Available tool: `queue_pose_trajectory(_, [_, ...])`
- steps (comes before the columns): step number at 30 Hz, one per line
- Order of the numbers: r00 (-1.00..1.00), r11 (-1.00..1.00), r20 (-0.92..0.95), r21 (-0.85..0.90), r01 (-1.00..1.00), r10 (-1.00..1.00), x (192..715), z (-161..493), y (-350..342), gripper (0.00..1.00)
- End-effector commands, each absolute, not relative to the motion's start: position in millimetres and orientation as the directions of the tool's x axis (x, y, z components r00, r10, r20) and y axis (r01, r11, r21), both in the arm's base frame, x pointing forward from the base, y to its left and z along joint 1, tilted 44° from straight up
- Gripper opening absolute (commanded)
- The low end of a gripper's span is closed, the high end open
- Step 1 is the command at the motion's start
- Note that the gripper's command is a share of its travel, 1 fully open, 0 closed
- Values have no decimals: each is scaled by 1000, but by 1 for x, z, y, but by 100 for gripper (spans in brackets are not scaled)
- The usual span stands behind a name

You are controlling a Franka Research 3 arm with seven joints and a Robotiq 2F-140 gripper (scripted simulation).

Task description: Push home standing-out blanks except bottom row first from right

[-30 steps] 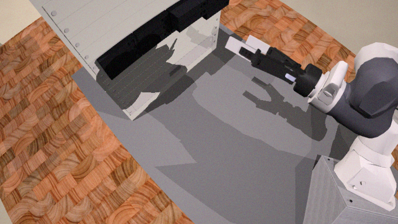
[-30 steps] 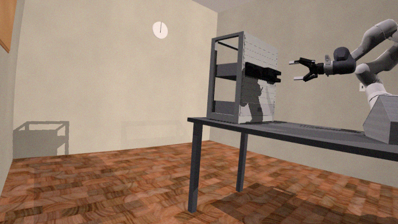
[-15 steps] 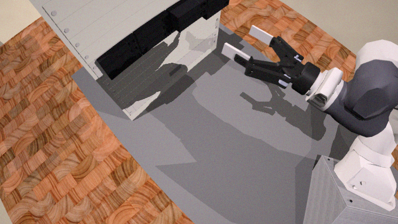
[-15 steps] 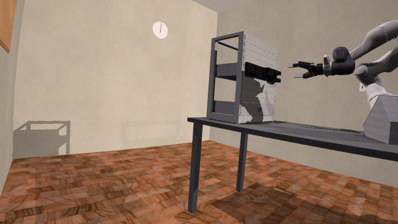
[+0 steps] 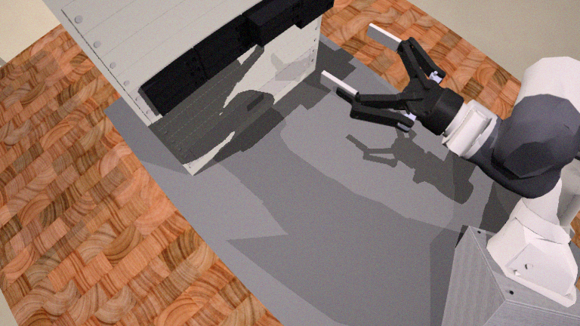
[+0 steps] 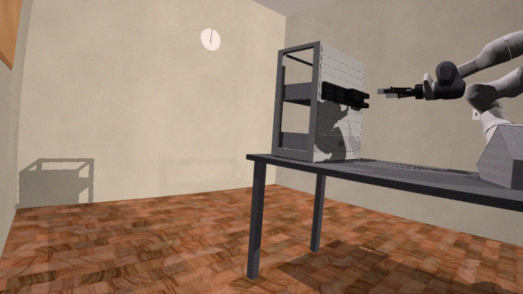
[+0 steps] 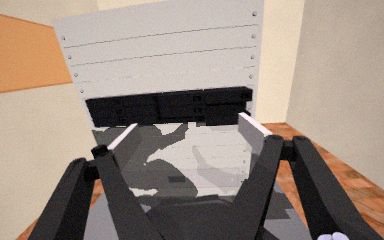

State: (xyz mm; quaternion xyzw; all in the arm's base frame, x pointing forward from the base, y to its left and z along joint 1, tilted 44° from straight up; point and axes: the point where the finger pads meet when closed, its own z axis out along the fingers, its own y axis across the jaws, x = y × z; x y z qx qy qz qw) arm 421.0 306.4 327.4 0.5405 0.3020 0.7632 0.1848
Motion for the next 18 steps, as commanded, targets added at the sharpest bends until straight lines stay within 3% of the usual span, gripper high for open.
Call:
queue_pose_trajectory(1, [-324,-641,602,767,-20,730,423,322,302,100])
queue_pose_trajectory(18, [-285,-274,216,944,-184,934,431,329,296,100])
